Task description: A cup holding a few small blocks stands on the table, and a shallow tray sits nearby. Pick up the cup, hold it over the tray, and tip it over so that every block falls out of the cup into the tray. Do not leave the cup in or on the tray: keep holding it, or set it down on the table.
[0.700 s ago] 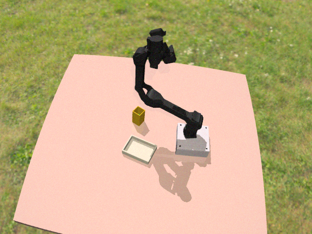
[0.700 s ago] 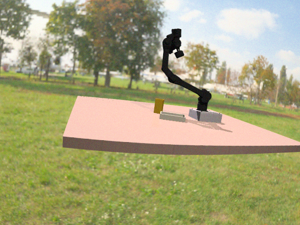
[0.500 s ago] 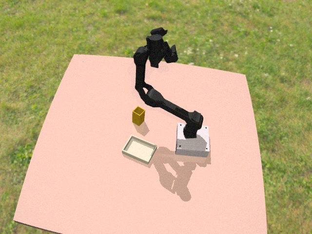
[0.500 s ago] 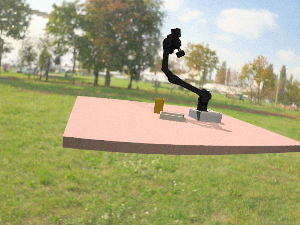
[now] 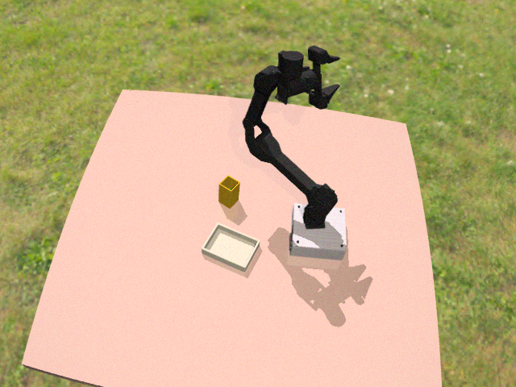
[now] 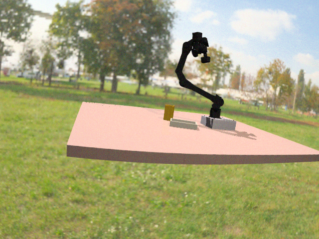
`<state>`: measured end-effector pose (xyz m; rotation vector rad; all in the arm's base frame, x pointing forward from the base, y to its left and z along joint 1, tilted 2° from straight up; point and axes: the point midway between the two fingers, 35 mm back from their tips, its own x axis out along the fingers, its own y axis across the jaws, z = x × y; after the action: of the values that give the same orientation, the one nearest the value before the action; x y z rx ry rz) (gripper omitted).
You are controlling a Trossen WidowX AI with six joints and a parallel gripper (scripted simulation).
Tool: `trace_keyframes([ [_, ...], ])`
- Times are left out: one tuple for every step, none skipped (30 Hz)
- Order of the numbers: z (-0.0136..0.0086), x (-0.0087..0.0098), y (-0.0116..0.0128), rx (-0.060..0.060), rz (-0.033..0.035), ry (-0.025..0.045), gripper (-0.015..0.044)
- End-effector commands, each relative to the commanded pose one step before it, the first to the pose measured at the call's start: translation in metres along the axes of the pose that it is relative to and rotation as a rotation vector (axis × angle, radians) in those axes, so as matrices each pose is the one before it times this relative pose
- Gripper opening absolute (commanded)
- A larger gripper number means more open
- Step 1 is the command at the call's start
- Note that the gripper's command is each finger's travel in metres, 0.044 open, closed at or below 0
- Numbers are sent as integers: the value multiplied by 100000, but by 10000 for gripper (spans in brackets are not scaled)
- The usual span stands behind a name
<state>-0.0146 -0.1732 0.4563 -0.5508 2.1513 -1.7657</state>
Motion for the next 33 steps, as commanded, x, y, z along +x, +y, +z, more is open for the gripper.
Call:
trace_keyframes([
  [-4556, 1882, 1273, 13306, 4168, 18826, 440],
  [-927, 462, 154, 2710, 593, 4190, 440],
  [-916, 457, 134, 2706, 493, 4208, 440],
  [-900, 451, 111, 2697, 381, 4226, 440],
  [-884, 444, 88, 2688, 268, 4240, 440],
  [-874, 437, 69, 2685, 164, 4246, 440],
  [-870, 431, 53, 2689, 70, 4248, 440],
  [-868, 426, 39, 2693, -22, 4248, 440],
  [-866, 420, 24, 2698, -113, 4245, 440],
  [-864, 415, 10, 2703, -203, 4241, 440],
  [-862, 410, -4, 2709, -293, 4234, 440],
  [-860, 405, -18, 2714, -383, 4226, 440],
  [-857, 400, -32, 2720, -472, 4215, 440],
  [-855, 395, -46, 2726, -561, 4203, 440],
  [-853, 390, -60, 2733, -649, 4188, 440],
  [-850, 385, -74, 2739, -737, 4172, 440],
  [-848, 380, -87, 2746, -823, 4154, 440],
  [-846, 375, -101, 2753, -909, 4134, 440],
  [-843, 371, -114, 2760, -994, 4113, 440],
  [-826, 360, -124, 2753, -1063, 4032, 440],
  [-823, 356, -138, 2760, -1145, 4008, 440],
  [-821, 351, -151, 2768, -1226, 3981, 440],
  [-818, 347, -164, 2776, -1306, 3954, 440],
  [-816, 344, -177, 2783, -1385, 3924, 440],
  [-813, 340, -190, 2791, -1463, 3893, 440],
  [-810, 336, -203, 2800, -1540, 3861, 440],
  [-807, 333, -216, 2808, -1616, 3827, 440],
  [-804, 329, -229, 2816, -1691, 3791, 440],
  [-801, 326, -242, 2825, -1765, 3755, 440],
  [-812, 331, -261, 2850, -1868, 3775, 440],
  [-809, 328, -274, 2860, -1941, 3737, 440],
  [-806, 325, -287, 2869, -2013, 3696, 440],
  [-802, 322, -299, 2878, -2083, 3653, 440],
])
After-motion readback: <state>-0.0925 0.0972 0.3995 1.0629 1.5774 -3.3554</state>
